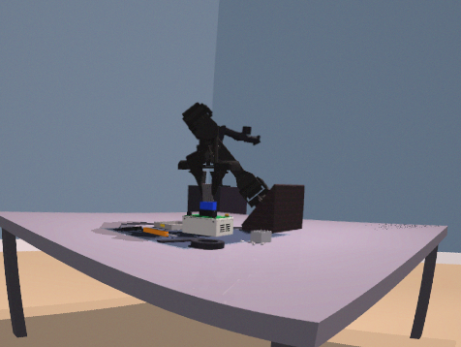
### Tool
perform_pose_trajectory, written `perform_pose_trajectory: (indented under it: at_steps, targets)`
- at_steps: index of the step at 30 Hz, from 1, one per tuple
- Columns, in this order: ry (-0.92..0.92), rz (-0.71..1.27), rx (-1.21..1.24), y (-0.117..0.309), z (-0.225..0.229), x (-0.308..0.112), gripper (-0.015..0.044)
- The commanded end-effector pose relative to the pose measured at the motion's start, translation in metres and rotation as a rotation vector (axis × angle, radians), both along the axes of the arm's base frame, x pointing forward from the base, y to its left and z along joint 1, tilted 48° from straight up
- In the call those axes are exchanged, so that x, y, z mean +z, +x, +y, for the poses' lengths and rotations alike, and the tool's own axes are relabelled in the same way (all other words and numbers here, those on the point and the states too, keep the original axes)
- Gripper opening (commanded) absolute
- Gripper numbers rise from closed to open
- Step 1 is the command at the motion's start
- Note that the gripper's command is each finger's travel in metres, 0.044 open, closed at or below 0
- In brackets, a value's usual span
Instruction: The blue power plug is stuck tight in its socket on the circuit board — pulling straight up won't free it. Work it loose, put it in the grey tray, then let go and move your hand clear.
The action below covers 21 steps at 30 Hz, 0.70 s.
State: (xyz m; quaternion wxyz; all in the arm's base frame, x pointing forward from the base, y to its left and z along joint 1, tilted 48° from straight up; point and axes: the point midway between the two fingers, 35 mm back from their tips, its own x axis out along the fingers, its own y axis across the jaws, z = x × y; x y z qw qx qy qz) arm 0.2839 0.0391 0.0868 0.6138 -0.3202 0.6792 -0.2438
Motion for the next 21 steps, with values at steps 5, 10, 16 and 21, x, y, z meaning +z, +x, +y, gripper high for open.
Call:
perform_pose_trajectory:
  at_steps: [5,10,16,21]
  targets:
    - [-0.141,-0.024,0.049,-0.002,0.020,-0.002,0.0000]
    - [-0.064,-0.018,0.040,-0.001,0.016,0.003,0.0000]
    - [0.098,-0.005,0.019,0.001,0.008,0.015,0.0000]
    - [0.124,-0.003,0.016,0.001,0.007,0.017,0.0000]
